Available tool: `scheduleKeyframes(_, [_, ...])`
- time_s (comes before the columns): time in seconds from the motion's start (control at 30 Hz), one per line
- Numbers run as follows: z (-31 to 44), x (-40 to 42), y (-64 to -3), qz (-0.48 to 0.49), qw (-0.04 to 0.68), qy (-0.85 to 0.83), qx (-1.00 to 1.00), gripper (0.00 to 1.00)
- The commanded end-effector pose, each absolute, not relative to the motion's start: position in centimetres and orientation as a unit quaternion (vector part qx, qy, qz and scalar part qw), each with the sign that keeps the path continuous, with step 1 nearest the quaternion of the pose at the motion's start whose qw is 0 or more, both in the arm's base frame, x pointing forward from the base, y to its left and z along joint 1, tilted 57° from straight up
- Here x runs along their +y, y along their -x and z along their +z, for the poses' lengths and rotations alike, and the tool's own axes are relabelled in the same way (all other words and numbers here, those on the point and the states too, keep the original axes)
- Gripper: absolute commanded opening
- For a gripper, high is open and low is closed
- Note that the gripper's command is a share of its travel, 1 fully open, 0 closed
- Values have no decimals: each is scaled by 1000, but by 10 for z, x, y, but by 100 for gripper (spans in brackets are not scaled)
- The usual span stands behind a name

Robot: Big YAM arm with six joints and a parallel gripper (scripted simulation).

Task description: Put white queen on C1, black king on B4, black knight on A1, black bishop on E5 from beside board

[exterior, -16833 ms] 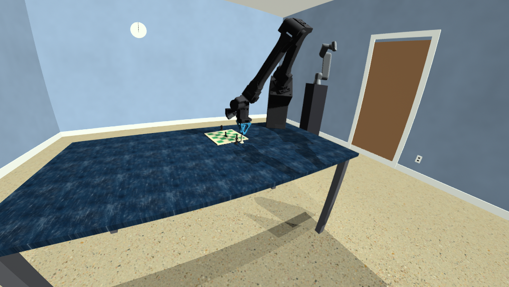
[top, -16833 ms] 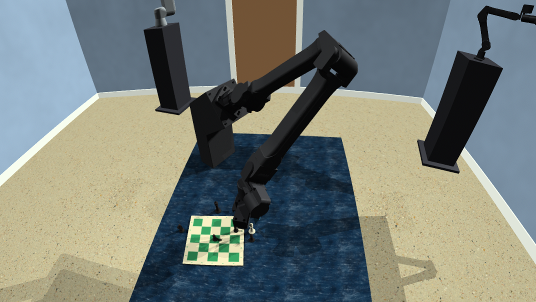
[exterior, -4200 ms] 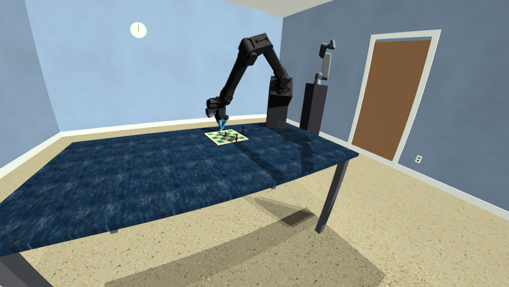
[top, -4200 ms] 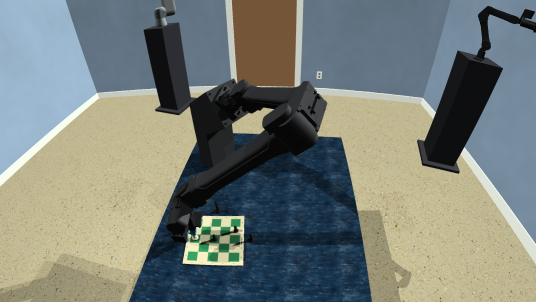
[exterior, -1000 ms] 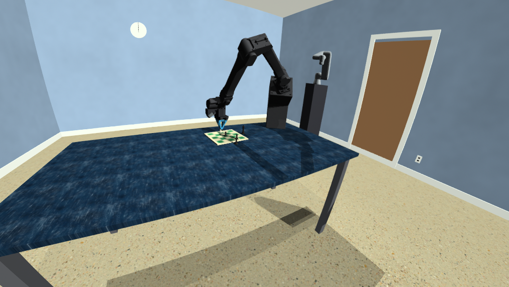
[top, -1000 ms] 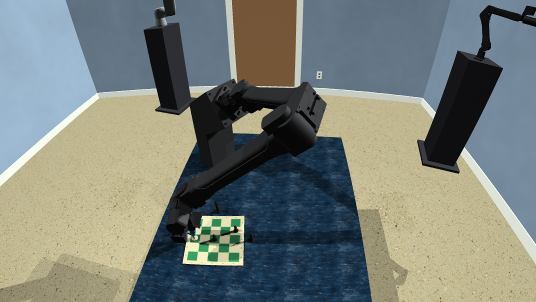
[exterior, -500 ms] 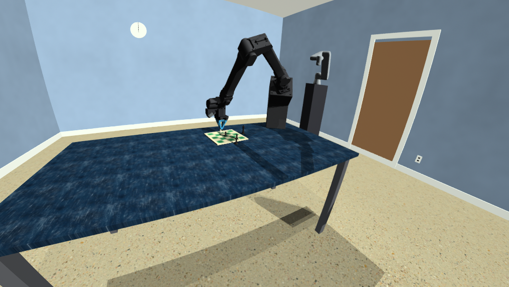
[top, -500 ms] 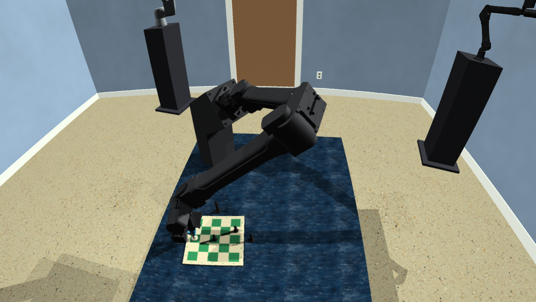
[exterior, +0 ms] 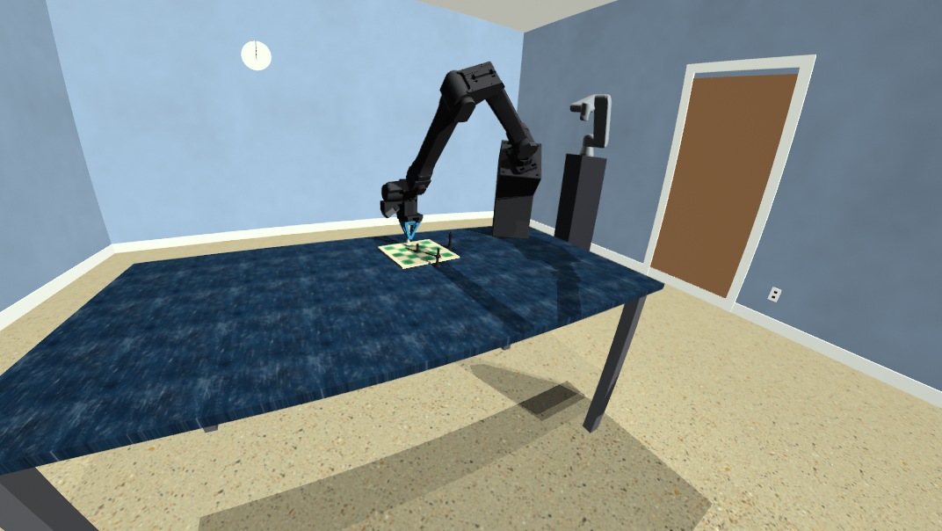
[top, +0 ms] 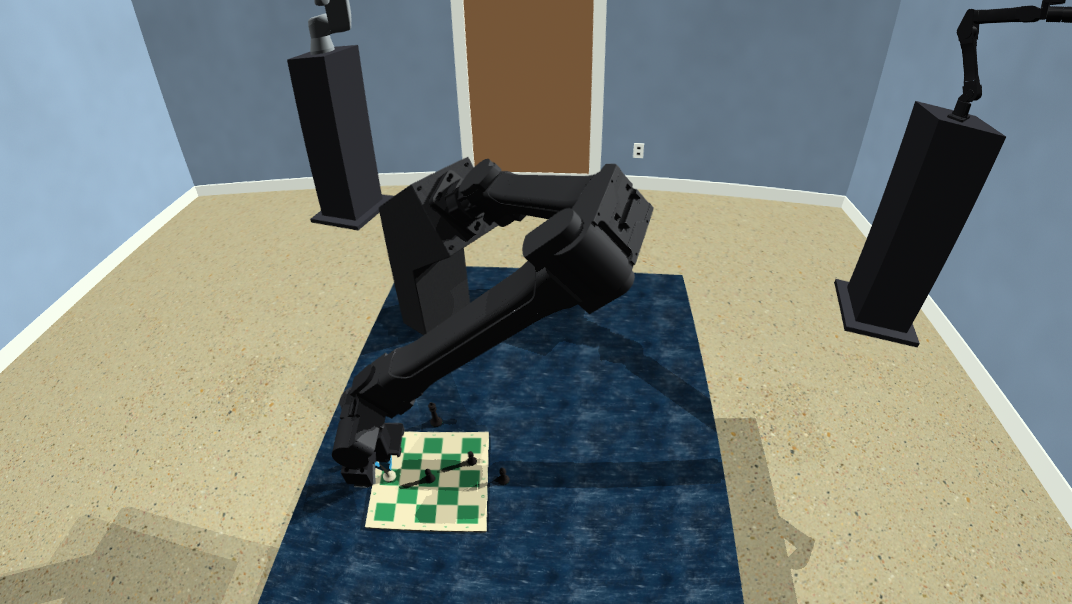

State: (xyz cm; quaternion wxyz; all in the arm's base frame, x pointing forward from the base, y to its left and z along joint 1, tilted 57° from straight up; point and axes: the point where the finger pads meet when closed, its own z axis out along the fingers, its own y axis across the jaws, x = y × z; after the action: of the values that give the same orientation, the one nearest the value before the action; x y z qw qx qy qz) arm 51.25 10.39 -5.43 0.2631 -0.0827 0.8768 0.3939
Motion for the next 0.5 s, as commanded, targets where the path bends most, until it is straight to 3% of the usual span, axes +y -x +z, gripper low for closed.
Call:
scheduleKeyframes(0.0, [-55, 105, -516, 392, 268, 88, 876, 0])
scheduleKeyframes(0.03, [-55, 105, -516, 392, 268, 88, 876, 8])
scheduleKeyframes(0.1, [-55, 105, -516, 392, 268, 88, 876, 8])
scheduleKeyframes(0.13, [-55, 105, -516, 392, 268, 88, 876, 16])
scheduleKeyframes(0.2, [-55, 105, -516, 392, 268, 88, 876, 16])
scheduleKeyframes(0.23, [-55, 105, -516, 392, 268, 88, 876, 24])
scheduleKeyframes(0.37, [-55, 105, -516, 392, 268, 88, 876, 24])
scheduleKeyframes(0.4, [-55, 105, -516, 392, 268, 88, 876, 32])
scheduleKeyframes(0.47, [-55, 105, -516, 392, 268, 88, 876, 32])
